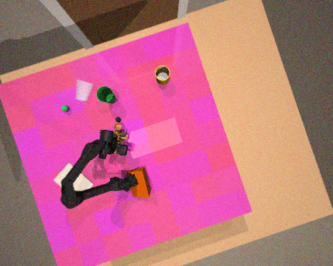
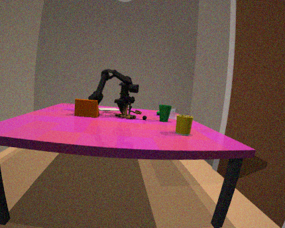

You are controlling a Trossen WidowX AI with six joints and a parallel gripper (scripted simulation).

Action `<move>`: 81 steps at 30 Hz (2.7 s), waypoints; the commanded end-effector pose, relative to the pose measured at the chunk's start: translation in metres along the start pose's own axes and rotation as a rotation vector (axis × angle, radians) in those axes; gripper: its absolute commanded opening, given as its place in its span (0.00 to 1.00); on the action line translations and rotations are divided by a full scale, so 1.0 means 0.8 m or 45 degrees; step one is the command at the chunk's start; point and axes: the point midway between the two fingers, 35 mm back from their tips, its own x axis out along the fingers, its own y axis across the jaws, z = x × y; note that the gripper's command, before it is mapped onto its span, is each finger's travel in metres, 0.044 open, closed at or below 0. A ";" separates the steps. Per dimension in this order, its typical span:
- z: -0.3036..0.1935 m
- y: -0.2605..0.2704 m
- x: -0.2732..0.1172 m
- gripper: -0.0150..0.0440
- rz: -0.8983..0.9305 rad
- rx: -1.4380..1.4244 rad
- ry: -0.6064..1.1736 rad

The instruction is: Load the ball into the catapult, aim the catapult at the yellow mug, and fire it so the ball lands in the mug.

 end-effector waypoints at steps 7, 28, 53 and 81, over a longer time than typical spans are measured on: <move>0.001 0.000 -0.011 0.35 -0.001 -0.002 -0.002; 0.099 -0.077 -0.079 0.25 -0.019 -0.573 -0.009; 0.204 -0.256 -0.064 0.25 -0.021 -1.331 -0.006; 0.208 -0.257 -0.016 0.25 -0.020 -1.335 -0.008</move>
